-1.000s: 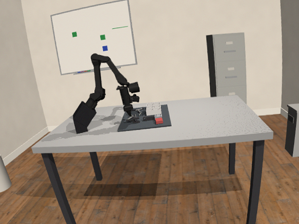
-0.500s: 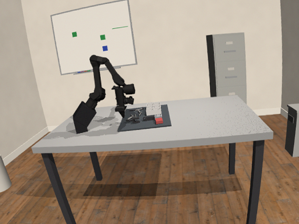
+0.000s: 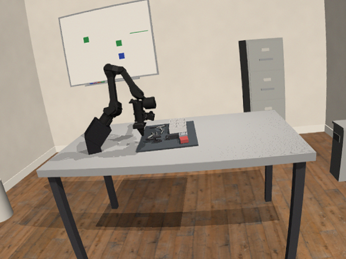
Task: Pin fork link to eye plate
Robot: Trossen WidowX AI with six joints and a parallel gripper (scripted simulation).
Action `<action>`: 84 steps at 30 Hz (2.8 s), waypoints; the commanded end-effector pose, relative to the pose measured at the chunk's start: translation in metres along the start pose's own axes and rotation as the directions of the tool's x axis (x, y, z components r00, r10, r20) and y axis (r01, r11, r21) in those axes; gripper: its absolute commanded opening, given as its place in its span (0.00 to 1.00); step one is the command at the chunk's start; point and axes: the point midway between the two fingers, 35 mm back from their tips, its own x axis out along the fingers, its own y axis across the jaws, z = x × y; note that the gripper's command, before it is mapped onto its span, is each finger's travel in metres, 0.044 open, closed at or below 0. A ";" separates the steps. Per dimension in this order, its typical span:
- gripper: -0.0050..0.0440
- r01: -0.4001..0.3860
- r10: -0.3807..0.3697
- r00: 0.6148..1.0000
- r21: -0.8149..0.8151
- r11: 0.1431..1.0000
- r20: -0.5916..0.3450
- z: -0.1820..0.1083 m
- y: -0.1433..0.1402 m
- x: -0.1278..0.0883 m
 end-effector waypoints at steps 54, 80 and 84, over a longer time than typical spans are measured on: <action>0.10 0.003 0.002 1.000 0.997 0.075 -0.004 0.073 0.007 -0.012; 0.10 0.004 0.003 1.000 0.985 -0.170 -0.003 0.078 0.008 0.011; 0.10 0.004 0.003 1.000 0.985 -0.170 -0.003 0.079 0.008 0.011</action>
